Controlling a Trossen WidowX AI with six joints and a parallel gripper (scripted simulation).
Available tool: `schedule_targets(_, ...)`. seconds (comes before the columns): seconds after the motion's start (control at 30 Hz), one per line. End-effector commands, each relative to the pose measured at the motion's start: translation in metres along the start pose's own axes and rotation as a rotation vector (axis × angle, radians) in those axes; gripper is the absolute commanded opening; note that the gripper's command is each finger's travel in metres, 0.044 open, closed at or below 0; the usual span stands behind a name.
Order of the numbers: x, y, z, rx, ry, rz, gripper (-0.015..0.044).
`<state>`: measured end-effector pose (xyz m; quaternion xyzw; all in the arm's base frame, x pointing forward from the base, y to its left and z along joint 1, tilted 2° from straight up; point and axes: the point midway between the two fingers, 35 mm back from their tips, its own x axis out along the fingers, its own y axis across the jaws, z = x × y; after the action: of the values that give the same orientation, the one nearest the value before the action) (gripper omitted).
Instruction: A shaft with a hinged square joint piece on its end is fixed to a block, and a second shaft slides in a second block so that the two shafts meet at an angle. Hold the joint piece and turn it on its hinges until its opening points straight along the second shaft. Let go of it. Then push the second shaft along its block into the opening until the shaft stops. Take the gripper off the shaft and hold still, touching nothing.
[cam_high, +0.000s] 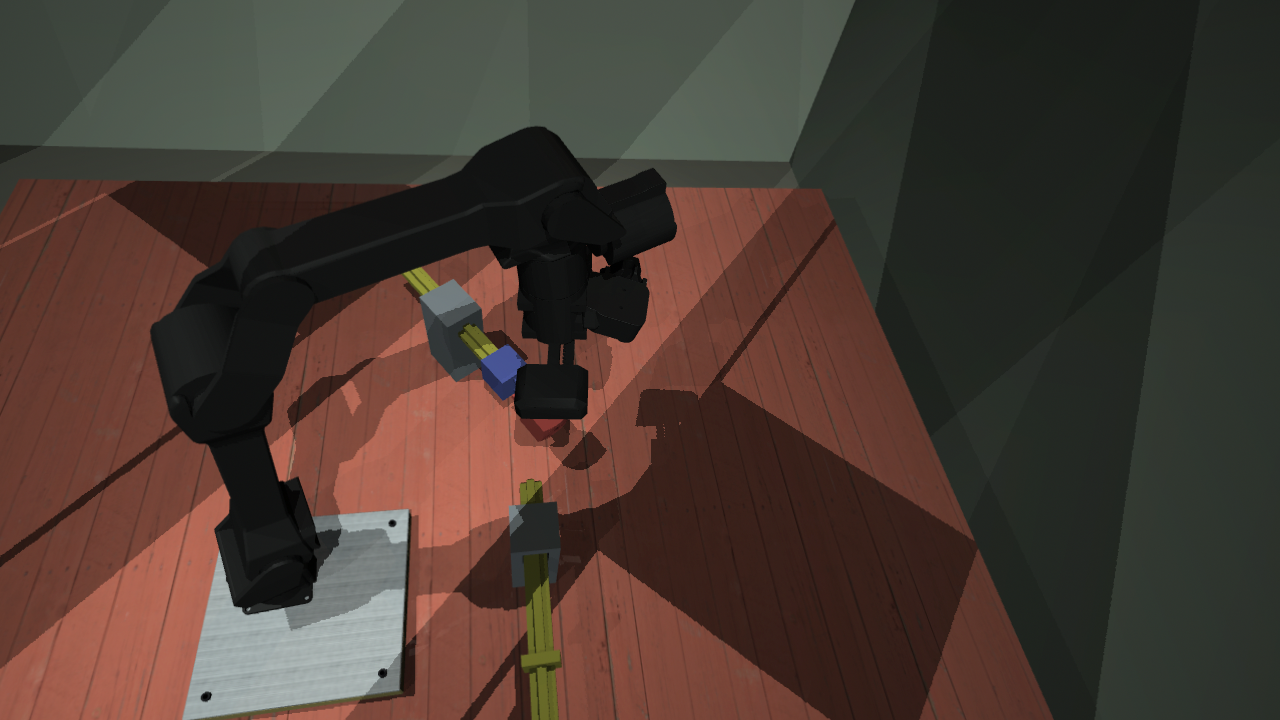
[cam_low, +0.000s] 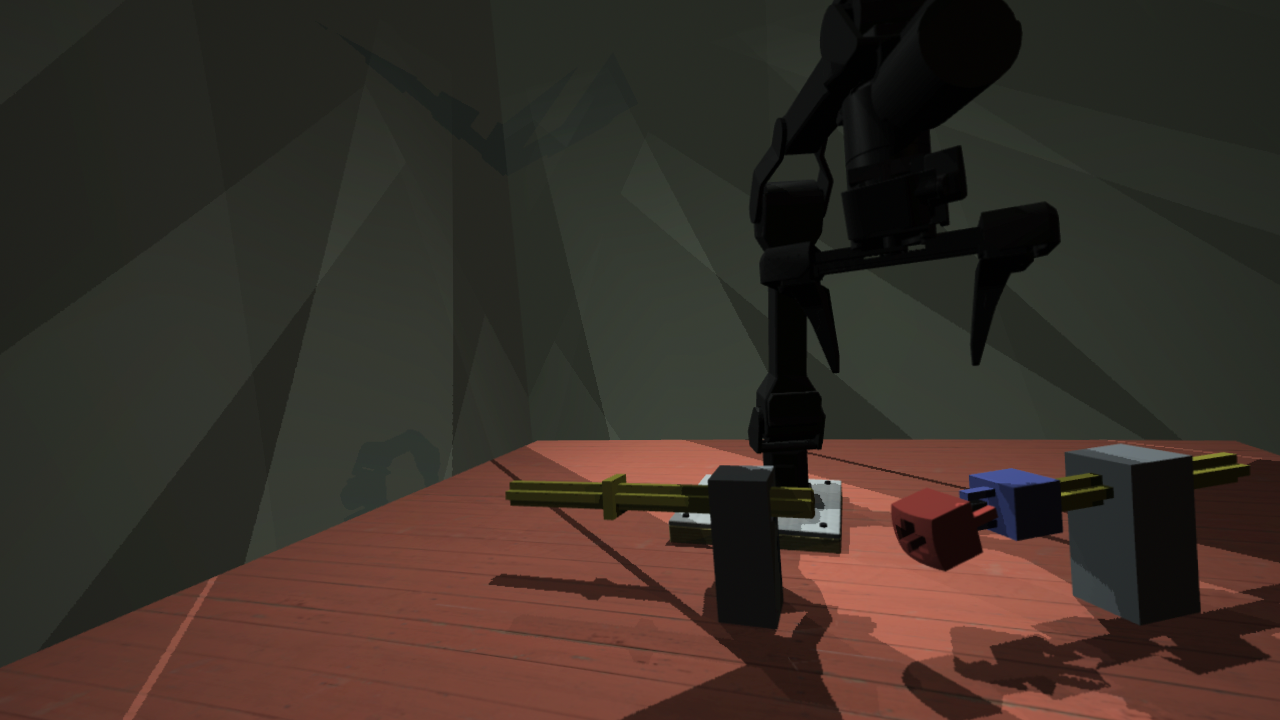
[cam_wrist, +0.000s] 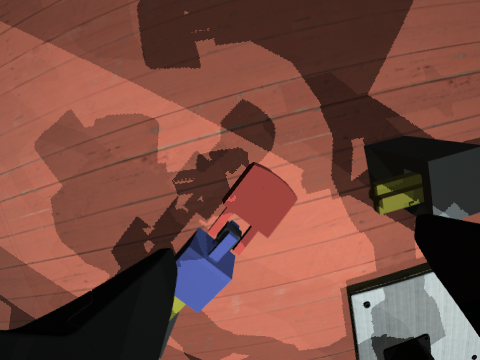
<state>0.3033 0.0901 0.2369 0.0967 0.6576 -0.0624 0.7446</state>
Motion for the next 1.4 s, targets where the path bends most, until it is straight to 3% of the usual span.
schedule_targets(0.0, 0.026, -0.009, 0.009, -0.092, 0.062, -0.016, 0.044)
schedule_targets(0.3, 0.035, -0.013, 0.013, -0.11, 0.083, -0.016, 0.044)
schedule_targets(1.2, 0.054, -0.017, 0.014, 0.751, 0.163, -0.009, 0.044)
schedule_targets(1.37, 0.055, -0.017, 0.014, 0.799, 0.168, -0.011, 0.044)
